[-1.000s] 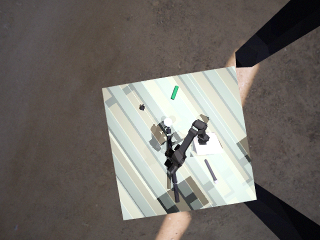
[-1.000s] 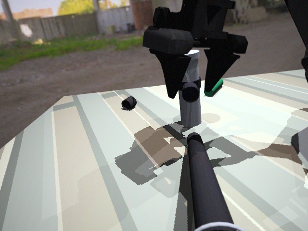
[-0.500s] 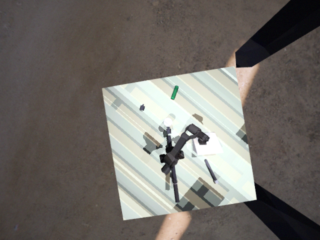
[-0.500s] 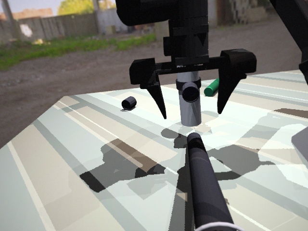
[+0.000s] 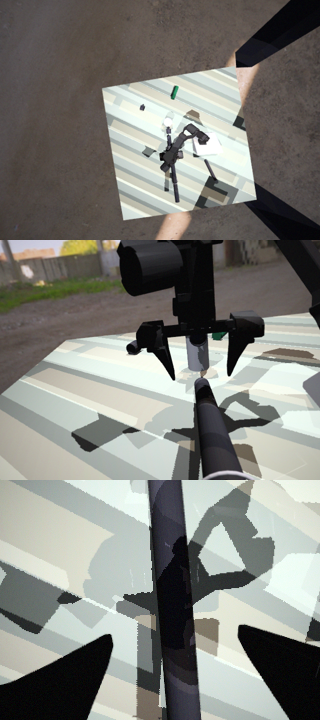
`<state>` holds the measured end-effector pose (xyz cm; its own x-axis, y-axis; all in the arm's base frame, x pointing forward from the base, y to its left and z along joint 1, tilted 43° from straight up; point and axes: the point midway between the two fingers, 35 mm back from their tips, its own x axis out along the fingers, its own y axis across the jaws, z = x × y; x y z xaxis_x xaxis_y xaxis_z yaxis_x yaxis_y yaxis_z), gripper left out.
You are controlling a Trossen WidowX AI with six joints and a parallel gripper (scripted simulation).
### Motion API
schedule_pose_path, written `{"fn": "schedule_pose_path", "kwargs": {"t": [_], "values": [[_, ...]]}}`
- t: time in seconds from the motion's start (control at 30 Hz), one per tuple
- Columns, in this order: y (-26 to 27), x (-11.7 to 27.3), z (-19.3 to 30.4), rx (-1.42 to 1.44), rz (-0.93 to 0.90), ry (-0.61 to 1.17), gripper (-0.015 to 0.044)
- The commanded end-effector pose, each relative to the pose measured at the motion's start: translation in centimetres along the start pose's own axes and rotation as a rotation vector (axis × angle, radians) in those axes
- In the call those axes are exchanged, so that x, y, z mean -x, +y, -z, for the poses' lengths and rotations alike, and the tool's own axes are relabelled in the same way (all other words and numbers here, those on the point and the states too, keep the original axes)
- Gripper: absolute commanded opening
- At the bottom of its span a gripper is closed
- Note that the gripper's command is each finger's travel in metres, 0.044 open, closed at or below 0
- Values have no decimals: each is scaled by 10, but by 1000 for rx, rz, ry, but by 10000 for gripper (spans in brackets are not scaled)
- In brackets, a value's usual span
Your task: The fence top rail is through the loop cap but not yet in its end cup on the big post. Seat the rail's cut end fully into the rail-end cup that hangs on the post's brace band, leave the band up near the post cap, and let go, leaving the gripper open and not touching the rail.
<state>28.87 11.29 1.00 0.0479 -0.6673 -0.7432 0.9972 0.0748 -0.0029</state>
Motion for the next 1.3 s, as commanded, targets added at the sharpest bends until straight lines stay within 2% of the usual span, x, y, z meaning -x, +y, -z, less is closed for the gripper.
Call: {"fn": "schedule_pose_path", "kwargs": {"t": [0.0, 1.27], "values": [[0, -7, 0, 5, -4, -2, 440], [1, -67, 0, 4, -4, -4, 440]]}}
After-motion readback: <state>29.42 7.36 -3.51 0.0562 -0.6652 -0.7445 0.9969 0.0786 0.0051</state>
